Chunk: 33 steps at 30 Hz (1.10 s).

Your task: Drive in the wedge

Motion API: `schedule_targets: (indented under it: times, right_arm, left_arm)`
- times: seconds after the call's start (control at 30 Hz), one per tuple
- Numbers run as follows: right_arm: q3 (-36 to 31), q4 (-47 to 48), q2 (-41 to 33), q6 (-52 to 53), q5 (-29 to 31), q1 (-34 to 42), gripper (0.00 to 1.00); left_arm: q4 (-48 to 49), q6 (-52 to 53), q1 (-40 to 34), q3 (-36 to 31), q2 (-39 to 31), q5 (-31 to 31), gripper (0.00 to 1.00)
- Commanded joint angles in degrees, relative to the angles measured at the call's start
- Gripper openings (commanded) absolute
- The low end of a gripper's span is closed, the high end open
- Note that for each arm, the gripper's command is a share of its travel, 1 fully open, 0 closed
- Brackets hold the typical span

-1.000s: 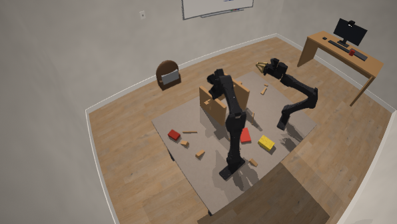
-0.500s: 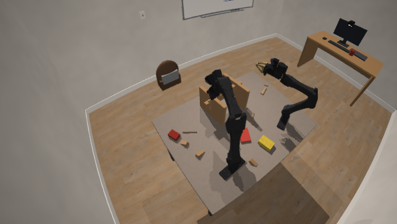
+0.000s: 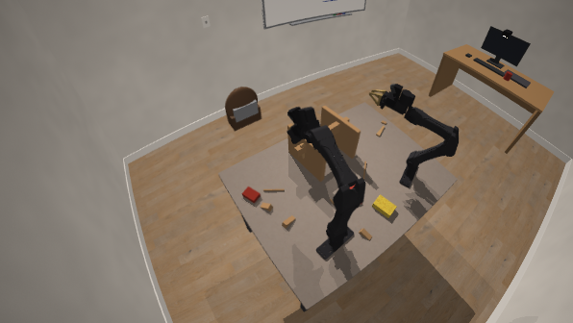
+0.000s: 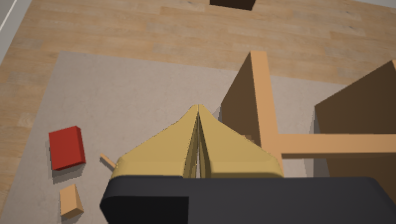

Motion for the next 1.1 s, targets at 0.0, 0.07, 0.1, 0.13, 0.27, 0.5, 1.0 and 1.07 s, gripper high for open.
schedule_targets:
  times: [0.0,0.07,0.1,0.13,0.27,0.5,1.0,1.07]
  right_arm:
    - [2.39,1.3,-0.55,0.43,0.04,-0.34,0.36]
    - [2.7,1.26,-1.18,0.47,-0.02,-0.45,0.36]
    - [2.7,1.26,-1.14,0.47,-0.01,-0.42,0.36]
    - [2.69,1.19,-1.42,0.48,-0.03,-0.43,0.36]
    - [2.7,1.19,-1.34,0.48,-0.03,-0.38,0.36]
    - [2.65,0.97,-1.94,0.64,-0.1,-0.15,0.36]
    - [2.71,0.32,-2.82,0.8,-0.2,0.09,0.36]
    - [2.73,0.29,-2.81,0.8,-0.2,0.09,0.36]
  left_arm:
    - [12.54,3.88,2.92,-8.12,-5.44,1.73,0.0]
    - [16.83,5.44,4.3,-8.85,-9.99,1.99,0.0]
    - [16.24,5.99,5.03,-7.02,-11.14,2.24,0.0]
    - [20.67,6.82,5.93,-13.39,-12.72,2.56,0.0]
    - [26.69,8.29,7.75,-20.62,-15.05,3.47,0.0]
    - [44.73,13.45,13.01,-36.37,-27.03,5.76,0.0]
    - [49.01,12.19,14.95,-40.65,-29.76,7.83,0.0]
    - [48.89,12.35,14.79,-40.5,-29.95,7.51,0.0]
